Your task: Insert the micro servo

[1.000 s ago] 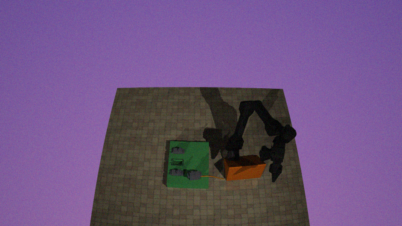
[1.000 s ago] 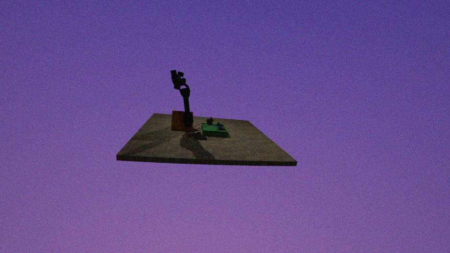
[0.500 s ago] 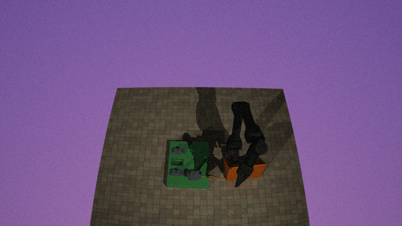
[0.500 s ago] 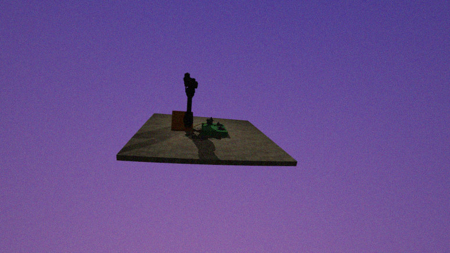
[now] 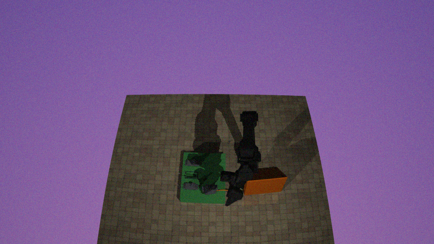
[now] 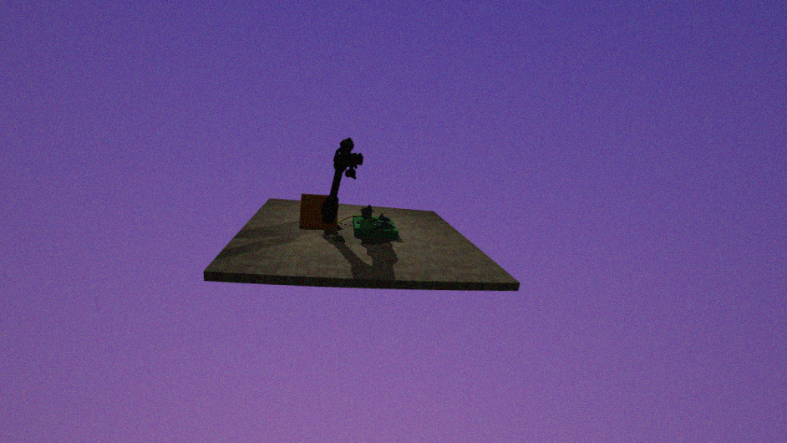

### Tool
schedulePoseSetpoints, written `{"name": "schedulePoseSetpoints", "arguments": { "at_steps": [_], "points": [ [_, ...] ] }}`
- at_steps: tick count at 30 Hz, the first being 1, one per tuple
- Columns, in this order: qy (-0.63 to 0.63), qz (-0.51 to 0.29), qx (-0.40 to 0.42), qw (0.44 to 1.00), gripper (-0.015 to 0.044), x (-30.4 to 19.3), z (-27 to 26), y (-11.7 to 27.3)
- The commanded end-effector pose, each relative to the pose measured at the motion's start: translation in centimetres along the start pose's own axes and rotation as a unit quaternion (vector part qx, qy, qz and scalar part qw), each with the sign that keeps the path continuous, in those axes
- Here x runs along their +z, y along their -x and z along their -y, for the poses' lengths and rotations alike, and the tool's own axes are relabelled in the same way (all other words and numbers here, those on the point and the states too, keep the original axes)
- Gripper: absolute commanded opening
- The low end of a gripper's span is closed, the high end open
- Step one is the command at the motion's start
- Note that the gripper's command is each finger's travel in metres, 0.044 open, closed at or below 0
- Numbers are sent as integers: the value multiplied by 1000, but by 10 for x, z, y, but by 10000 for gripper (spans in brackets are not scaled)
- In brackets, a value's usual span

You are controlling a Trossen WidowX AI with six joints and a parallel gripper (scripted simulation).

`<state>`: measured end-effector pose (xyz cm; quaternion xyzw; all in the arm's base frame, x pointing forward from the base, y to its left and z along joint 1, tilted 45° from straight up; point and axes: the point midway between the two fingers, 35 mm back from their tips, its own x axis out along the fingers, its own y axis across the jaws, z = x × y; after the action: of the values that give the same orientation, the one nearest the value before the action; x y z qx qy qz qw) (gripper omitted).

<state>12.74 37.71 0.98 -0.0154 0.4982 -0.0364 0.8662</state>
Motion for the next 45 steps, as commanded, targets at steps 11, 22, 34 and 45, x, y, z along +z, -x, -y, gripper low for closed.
{"name": "schedulePoseSetpoints", "arguments": {
  "at_steps": [11, 22, 34, 45],
  "points": [
    [107, -84, -190, 972, 440, 54, 101, -48],
    [176, -206, -298, 915, 440, 77, 185, -55],
    [184, -225, -309, 906, 440, 77, 202, -61],
    [184, -225, -309, 906, 440, 70, 216, -74]
  ]
}}
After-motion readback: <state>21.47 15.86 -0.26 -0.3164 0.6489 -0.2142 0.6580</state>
